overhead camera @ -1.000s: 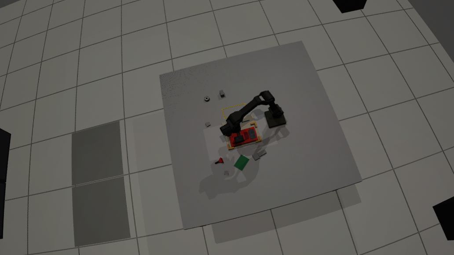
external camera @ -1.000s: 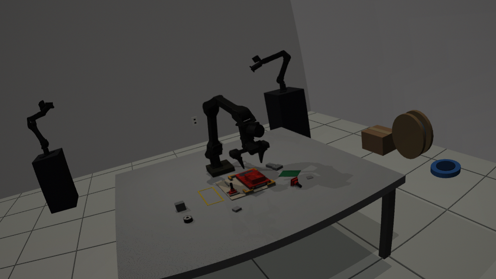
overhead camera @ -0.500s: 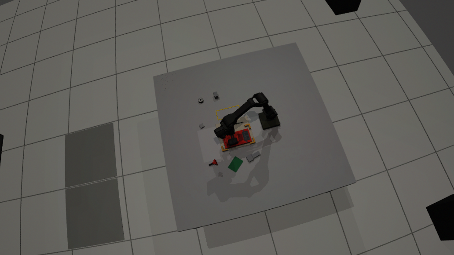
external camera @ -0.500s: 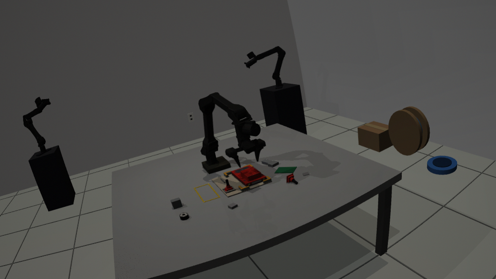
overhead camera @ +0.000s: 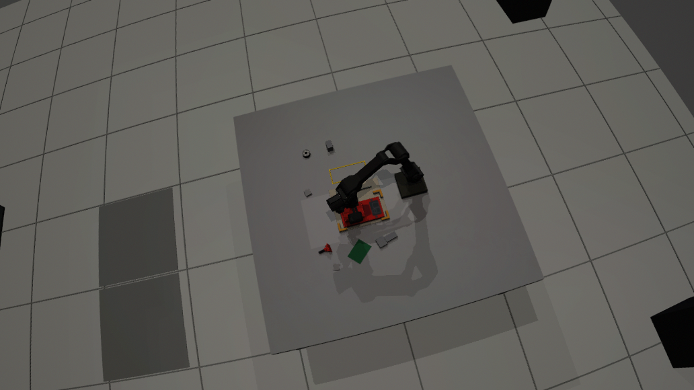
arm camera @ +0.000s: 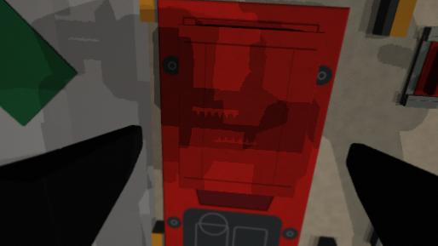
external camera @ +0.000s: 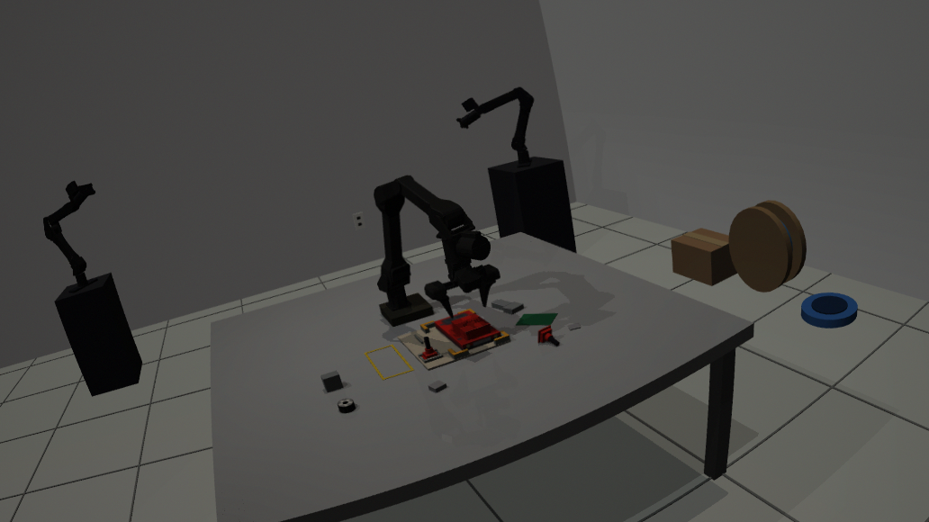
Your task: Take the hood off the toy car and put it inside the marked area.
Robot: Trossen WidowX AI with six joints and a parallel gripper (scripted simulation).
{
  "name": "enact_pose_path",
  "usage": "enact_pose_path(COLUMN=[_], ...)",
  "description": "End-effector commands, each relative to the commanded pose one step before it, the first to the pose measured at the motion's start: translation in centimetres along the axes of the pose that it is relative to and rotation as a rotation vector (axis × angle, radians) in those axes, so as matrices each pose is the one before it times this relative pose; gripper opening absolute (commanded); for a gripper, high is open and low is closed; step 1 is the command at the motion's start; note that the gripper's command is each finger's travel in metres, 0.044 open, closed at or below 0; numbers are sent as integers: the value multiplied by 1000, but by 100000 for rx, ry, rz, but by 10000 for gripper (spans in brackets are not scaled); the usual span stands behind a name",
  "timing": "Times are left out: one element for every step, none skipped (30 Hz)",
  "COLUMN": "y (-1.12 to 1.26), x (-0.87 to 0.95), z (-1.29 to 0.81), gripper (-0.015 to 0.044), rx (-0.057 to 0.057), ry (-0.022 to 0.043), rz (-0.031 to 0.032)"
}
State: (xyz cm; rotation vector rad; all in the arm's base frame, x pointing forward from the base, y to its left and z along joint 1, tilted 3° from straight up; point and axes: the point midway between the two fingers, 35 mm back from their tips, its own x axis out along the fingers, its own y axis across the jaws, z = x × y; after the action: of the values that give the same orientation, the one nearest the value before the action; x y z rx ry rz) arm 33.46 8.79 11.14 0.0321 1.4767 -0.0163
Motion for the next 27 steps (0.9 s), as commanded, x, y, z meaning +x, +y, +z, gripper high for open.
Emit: enact_pose_path(y=[-97,2,2,2,2,2,2,2,2,2,2,2,2,2,3,3,3,3,3,3,3,3,3,3,3,3,3], x=[622,68,68,68,68,68,68,68,68,68,68,68,68,68,68,68,68,68,68,68,68,68,68,67,67,67,67], z=[-128,2,2,2,2,1,1,1,1,0,0,0,0,-1,-1,-1,-1,-2,-2,-2,-3,-3,-3,-4,-4,-4,-4], gripper=[440,440,440,440,440,440,440,440,440,440,440,440,440,440,440,440,440,440,440,440,440,440,440,440,440,440,440], rx=[-567,0,0,0,0,0,0,0,0,0,0,0,0,0,0,0,0,0,0,0,0,0,0,0,0,0,0], ry=[805,0,0,0,0,0,0,0,0,0,0,0,0,0,0,0,0,0,0,0,0,0,0,0,0,1,1], rz=[-656,0,0,0,0,0,0,0,0,0,0,0,0,0,0,0,0,0,0,0,0,0,0,0,0,0,0])
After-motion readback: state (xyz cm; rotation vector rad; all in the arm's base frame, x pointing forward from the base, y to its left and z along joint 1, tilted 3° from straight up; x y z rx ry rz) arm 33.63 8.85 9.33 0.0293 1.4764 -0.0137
